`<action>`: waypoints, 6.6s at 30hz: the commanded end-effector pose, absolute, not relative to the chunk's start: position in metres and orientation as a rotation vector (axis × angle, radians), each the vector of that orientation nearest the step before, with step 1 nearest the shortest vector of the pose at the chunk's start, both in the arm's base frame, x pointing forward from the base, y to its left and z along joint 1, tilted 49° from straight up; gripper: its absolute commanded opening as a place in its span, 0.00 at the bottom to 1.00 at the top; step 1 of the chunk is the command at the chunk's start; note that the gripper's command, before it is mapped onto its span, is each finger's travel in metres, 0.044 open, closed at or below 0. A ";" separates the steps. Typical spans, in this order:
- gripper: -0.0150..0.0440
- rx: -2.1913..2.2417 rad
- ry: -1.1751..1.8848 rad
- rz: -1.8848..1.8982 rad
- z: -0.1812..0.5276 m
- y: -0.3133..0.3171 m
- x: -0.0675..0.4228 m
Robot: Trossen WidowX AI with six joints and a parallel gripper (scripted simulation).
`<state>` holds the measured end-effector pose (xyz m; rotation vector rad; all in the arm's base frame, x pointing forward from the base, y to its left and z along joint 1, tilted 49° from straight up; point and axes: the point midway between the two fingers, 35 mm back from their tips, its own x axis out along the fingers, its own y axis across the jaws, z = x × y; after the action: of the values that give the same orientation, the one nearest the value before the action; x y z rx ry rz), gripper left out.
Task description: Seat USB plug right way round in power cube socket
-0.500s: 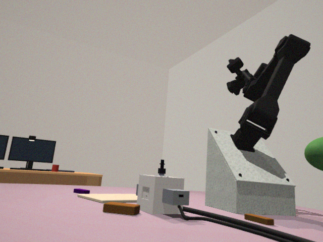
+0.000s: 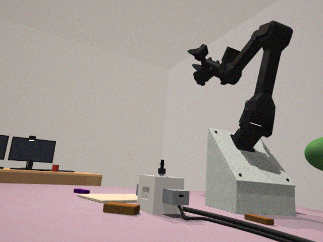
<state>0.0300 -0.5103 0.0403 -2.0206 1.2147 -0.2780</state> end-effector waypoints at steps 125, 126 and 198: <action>0.25 -0.774 0.373 1.615 0.033 0.115 0.310; 0.25 -0.774 0.373 1.615 0.033 0.115 0.310; 0.25 -0.372 0.752 1.432 0.051 0.094 0.310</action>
<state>0.3101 0.0938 0.0518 -0.4370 0.6930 1.4655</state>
